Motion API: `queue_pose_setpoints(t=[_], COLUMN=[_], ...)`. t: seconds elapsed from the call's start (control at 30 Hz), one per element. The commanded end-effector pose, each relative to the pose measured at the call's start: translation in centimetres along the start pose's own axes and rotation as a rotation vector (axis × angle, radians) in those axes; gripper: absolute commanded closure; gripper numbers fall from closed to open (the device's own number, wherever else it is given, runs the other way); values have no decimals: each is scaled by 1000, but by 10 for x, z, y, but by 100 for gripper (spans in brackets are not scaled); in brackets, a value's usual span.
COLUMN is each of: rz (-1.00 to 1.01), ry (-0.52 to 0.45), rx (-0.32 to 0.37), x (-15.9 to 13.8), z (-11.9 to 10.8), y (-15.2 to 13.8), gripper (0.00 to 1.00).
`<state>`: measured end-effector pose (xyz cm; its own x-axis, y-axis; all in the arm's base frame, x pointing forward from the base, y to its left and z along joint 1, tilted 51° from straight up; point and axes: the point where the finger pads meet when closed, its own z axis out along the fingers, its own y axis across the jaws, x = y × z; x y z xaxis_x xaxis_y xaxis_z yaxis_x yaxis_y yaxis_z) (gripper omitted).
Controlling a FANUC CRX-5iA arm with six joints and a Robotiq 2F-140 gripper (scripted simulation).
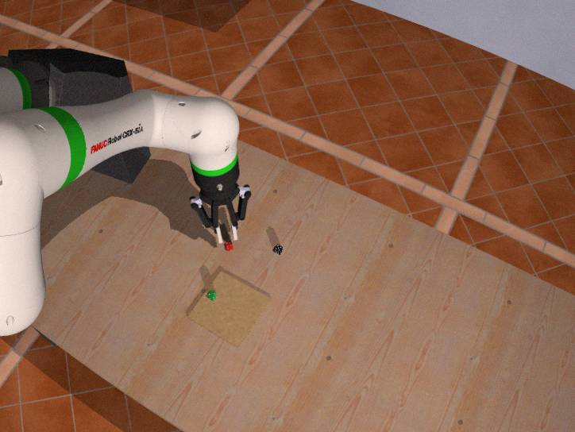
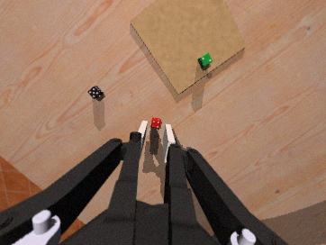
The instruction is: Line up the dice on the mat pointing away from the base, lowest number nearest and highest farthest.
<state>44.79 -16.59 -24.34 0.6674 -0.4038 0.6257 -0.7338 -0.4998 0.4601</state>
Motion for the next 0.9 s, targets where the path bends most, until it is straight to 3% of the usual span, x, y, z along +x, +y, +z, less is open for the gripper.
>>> queue_pose_setpoints(t=[0.0,0.87], rz=[0,0], ry=[0,0], rx=[1,1], x=[0,-1], z=[4,29], y=[0,0], gripper=[81,81])
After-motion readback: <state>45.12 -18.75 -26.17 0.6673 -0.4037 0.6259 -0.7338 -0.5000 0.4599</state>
